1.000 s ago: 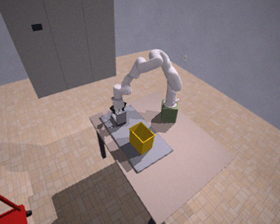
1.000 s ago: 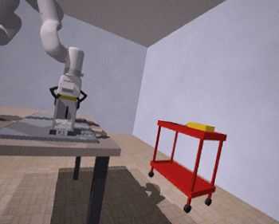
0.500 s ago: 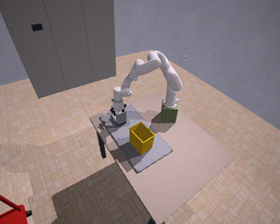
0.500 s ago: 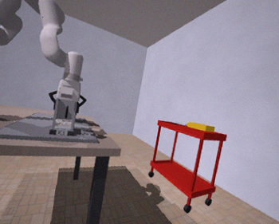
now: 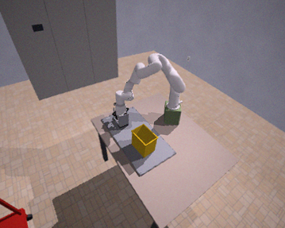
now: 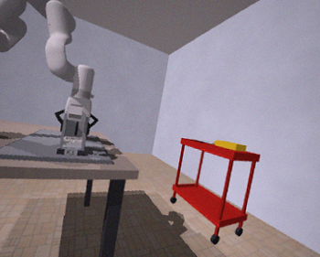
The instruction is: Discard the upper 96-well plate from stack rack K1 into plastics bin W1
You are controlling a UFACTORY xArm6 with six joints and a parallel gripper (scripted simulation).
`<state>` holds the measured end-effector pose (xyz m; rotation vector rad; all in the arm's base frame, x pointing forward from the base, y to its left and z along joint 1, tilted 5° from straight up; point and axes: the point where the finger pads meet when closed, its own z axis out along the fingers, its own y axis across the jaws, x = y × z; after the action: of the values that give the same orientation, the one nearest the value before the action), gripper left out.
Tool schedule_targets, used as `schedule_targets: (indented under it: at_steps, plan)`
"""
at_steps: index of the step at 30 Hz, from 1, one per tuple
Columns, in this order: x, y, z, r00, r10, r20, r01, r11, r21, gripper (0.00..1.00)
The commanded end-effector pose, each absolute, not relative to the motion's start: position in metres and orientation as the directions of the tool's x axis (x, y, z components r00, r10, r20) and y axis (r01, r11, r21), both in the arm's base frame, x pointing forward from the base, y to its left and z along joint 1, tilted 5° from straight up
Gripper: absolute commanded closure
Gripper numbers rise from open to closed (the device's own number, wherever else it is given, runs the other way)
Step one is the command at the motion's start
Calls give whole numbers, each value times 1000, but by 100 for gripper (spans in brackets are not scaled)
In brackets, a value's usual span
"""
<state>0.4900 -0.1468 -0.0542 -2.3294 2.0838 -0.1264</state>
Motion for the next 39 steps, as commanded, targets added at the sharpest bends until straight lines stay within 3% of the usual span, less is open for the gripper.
schedule_targets:
  at_steps: [1,39]
  plan:
    - [492,-148,-56,109,-993,53,-991,-113,-69,0]
    - [494,-148,-71,109,-993,53,-991,-113,-69,0]
